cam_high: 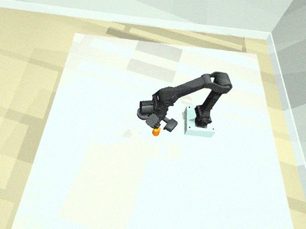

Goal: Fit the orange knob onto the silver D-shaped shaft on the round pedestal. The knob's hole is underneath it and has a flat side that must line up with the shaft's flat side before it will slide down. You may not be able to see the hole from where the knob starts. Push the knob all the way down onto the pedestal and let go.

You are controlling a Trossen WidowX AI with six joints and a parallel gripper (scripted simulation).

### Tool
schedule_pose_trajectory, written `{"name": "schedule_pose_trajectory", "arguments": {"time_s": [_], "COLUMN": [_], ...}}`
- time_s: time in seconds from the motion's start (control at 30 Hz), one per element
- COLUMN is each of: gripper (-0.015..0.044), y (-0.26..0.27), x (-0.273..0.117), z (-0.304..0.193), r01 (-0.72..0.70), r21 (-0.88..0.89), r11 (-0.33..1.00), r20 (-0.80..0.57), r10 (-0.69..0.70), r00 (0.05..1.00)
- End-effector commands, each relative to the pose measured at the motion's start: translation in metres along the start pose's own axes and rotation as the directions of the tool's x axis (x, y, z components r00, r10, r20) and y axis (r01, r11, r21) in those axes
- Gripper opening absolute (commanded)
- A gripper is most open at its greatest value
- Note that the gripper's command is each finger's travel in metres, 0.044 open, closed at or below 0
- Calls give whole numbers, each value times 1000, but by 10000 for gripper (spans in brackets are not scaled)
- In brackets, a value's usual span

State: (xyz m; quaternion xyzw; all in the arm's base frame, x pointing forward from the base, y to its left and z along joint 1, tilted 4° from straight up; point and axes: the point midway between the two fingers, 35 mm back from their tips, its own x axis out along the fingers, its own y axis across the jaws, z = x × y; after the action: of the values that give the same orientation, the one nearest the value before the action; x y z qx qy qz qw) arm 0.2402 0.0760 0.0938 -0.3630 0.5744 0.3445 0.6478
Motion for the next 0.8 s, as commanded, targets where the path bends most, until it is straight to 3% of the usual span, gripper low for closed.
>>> {"name": "schedule_pose_trajectory", "arguments": {"time_s": [0.0,0.77], "gripper": [440,440], "y": [1,2], "x": [23,60], "z": [-5,-4], "r01": [-11,-11], "r21": [-7,-7], "r11": [1000,1000], "r20": [-18,-18], "r10": [11,11], "r00": [1000,1000]}}
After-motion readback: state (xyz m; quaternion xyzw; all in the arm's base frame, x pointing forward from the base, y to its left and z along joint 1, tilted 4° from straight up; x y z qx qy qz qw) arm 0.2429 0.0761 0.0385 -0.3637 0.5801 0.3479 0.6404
